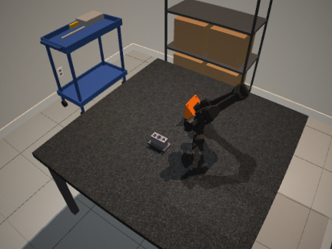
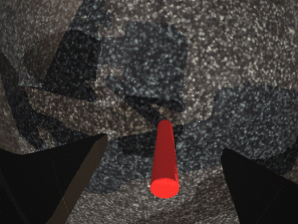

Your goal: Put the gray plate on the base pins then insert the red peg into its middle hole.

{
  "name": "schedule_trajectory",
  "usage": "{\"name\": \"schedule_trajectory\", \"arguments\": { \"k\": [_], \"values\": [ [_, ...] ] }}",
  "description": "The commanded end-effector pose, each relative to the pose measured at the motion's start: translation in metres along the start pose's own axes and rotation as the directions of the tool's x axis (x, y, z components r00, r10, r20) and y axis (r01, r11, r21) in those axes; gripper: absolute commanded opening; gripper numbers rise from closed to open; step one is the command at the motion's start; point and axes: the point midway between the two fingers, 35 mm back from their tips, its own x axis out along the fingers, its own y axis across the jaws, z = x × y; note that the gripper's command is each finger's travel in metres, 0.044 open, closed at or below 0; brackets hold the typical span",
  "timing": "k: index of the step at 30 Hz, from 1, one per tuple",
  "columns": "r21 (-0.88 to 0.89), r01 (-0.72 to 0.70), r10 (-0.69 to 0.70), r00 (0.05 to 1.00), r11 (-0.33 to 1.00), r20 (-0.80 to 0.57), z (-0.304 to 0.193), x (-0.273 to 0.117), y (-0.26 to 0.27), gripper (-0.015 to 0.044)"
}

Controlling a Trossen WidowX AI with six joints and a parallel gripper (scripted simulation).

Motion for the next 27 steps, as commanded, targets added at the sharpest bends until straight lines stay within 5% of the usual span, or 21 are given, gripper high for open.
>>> {"name": "schedule_trajectory", "arguments": {
  "k": [1, 13, 27],
  "values": [
    [0.005, -0.003, 0.003, 1.000, 1.000, -0.005, -0.0007, 0.0015, -0.0003, 0.0335],
    [0.005, -0.003, 0.003, 1.000, 1.000, -0.005, -0.0007, 0.0015, -0.0003, 0.0020],
    [0.008, -0.004, 0.004, 1.000, 1.000, -0.003, -0.0002, -0.0016, 0.0001, 0.0000]
  ]
}}
